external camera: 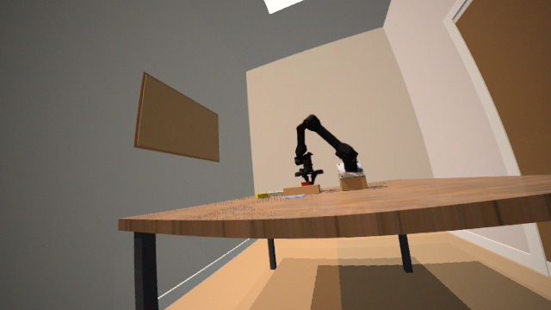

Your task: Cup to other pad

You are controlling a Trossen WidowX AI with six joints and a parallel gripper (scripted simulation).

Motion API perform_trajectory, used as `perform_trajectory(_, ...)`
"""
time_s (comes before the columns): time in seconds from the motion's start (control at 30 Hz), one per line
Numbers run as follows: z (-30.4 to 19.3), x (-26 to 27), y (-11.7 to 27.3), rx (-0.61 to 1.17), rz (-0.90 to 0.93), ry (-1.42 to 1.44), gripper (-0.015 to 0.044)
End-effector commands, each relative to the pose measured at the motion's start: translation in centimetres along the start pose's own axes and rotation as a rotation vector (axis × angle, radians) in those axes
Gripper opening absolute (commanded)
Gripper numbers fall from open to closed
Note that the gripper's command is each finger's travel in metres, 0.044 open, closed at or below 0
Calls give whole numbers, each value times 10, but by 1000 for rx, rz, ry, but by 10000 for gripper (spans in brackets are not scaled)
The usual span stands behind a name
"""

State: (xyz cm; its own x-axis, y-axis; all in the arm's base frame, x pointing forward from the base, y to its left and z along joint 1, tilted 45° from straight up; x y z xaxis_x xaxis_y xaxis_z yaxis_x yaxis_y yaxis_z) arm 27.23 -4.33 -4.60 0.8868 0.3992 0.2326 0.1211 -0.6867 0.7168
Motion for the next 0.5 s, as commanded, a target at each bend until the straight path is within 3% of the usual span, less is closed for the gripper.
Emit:
perform_trajectory(0.0,0,0,2,0,0,0,128)
perform_trajectory(0.47,1,1,25,-1,2,-2,128)
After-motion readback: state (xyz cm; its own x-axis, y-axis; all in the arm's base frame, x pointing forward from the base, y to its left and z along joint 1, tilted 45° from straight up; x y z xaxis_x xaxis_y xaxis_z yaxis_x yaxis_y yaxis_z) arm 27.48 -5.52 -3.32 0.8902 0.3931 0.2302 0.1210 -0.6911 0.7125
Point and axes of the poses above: the point midway between the two fingers, 35 mm back from their tips, its own y axis back along the fingers, its own x axis across the jaws, z = x × y, the point moved 7 cm from there along y, back along the fingers, and after that the axes turned 12 degrees about -y, right-handed, at the moved point
